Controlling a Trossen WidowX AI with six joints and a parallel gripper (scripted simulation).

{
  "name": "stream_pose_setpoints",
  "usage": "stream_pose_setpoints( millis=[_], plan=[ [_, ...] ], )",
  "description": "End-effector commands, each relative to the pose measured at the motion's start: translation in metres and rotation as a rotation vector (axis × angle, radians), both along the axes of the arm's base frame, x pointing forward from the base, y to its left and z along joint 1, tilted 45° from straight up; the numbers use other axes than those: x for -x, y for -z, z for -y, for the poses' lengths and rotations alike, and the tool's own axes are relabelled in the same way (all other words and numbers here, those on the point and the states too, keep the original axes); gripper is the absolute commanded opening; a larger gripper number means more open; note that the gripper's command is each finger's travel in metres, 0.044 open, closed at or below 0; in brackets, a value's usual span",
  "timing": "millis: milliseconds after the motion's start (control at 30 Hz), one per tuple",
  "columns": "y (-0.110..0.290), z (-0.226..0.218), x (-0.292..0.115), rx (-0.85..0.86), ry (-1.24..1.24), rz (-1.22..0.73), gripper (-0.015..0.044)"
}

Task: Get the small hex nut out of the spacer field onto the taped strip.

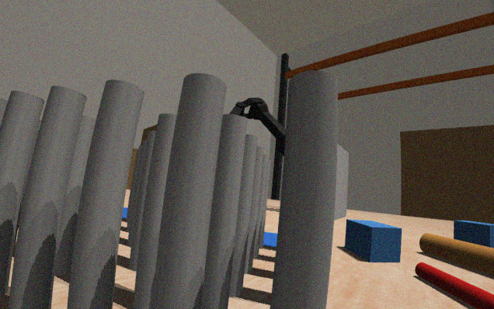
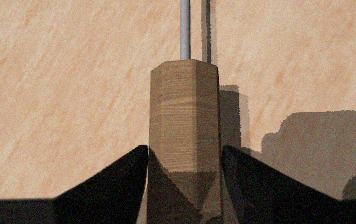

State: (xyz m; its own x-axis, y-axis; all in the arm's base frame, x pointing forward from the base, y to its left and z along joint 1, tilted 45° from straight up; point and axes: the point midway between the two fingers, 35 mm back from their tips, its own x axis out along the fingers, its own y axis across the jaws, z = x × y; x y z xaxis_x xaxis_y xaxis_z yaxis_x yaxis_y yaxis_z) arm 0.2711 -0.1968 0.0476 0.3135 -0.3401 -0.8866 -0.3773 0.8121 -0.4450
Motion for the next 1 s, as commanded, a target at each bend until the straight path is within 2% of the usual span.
stream_pose_setpoints(
  millis=[0, 267, 633, 967],
  plan=[
    [-0.005, -0.004, -0.002, 0.004, 0.000, 0.009, 0.0000],
    [-0.009, -0.006, 0.000, 0.004, -0.001, 0.009, 0.0000],
    [-0.026, -0.004, 0.036, 0.006, -0.003, 0.006, 0.0000],
    [-0.050, -0.027, 0.025, -0.001, -0.002, 0.004, 0.0000]
  ],
)
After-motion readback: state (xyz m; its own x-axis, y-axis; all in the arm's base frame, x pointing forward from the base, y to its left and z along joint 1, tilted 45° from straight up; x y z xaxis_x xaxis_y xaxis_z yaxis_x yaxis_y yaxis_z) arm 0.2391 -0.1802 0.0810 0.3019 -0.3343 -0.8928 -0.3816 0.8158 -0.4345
